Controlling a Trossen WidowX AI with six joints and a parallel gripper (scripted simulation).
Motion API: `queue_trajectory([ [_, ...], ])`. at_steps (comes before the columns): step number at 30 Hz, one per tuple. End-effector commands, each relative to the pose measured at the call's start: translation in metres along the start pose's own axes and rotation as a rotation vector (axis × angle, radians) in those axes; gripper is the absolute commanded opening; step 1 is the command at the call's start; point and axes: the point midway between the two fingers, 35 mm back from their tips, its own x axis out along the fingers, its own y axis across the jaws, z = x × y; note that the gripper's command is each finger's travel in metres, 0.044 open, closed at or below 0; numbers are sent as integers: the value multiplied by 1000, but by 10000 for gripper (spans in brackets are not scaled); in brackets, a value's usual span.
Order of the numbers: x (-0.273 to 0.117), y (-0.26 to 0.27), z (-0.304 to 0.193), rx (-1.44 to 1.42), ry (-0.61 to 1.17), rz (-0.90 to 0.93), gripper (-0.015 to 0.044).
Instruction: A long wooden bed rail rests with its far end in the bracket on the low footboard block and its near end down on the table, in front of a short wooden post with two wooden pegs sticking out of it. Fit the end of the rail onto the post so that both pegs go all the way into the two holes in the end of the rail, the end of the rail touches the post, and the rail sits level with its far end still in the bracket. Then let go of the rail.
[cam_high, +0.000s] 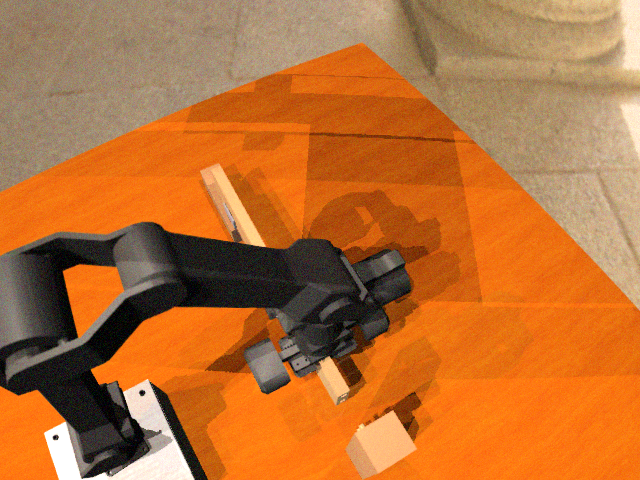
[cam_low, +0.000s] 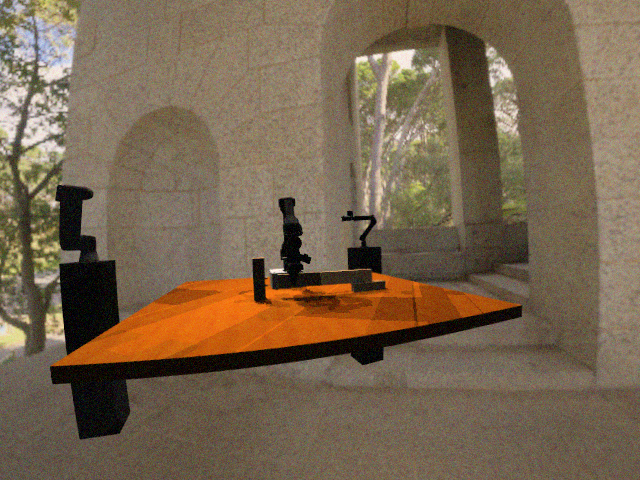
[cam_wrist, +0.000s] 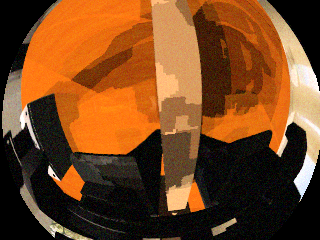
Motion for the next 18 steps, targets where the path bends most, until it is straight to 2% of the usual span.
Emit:
queue_trajectory([
  [1,-1,-1,-2,-3,2,-3,0],
  [18,-3,-1,-7,-3,2,-3,0],
])
